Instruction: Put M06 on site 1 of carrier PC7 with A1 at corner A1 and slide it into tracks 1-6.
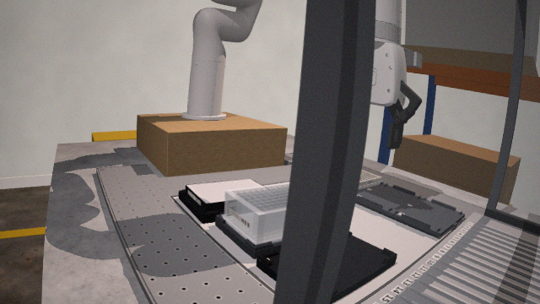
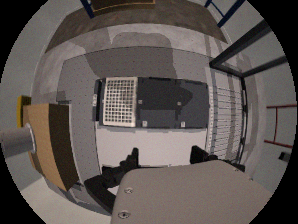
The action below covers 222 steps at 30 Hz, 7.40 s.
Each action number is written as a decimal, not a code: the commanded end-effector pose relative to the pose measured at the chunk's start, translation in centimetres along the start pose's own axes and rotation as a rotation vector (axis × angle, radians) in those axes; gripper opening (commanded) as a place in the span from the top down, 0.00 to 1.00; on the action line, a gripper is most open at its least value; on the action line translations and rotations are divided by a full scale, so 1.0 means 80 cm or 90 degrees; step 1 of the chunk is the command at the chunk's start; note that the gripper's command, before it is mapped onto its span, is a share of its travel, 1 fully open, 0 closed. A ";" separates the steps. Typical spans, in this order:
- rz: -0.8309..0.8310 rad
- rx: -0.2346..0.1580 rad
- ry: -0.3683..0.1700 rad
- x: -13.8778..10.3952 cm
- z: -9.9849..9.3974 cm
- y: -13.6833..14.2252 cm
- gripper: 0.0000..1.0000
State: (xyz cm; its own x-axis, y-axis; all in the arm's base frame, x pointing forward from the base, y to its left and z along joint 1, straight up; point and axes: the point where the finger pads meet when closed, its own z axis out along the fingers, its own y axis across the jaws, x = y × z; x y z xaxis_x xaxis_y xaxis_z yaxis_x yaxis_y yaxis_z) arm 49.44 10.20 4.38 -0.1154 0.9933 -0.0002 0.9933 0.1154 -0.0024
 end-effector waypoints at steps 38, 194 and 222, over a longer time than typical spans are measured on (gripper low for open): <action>0.000 -0.001 0.000 0.188 -0.001 0.001 0.00; 0.000 -0.001 0.000 0.237 0.143 0.001 0.00; 0.000 -0.001 0.000 0.222 0.142 0.001 0.00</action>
State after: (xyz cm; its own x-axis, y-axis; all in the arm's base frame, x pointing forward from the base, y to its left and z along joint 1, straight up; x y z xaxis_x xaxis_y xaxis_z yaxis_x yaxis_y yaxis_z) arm 47.32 27.93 -7.19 -0.1155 0.9933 -0.0021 0.9933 0.1155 -0.0046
